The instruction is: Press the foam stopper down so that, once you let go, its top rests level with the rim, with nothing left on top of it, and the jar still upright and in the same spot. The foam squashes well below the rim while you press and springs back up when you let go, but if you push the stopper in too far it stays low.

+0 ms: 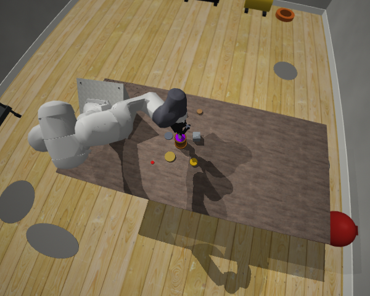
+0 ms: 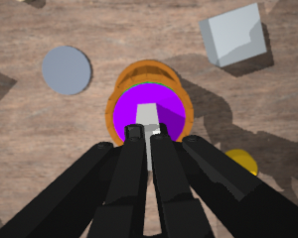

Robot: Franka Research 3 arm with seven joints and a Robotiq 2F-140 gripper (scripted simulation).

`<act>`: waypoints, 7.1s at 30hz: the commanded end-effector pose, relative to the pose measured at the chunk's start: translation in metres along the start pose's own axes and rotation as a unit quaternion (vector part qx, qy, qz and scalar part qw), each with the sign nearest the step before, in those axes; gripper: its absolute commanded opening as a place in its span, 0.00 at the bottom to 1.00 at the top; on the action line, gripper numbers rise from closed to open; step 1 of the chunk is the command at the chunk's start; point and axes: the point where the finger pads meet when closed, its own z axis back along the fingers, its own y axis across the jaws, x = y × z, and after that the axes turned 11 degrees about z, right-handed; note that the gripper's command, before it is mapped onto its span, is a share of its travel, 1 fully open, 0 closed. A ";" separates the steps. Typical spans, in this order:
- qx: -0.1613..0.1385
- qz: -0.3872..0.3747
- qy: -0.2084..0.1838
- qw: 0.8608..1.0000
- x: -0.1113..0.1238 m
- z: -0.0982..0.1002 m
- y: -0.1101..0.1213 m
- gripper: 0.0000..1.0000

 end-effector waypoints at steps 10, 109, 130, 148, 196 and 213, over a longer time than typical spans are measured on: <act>-0.001 -0.003 -0.001 1.000 0.002 -0.011 -0.002 0.00; -0.001 -0.003 -0.001 1.000 0.001 0.017 -0.001 0.00; -0.001 -0.003 -0.001 1.000 0.000 0.047 0.001 0.00; -0.001 -0.003 -0.001 1.000 0.000 0.047 0.001 0.00; -0.001 -0.003 -0.001 1.000 0.001 0.001 0.001 0.00; -0.001 -0.003 -0.001 1.000 0.001 -0.005 -0.001 0.00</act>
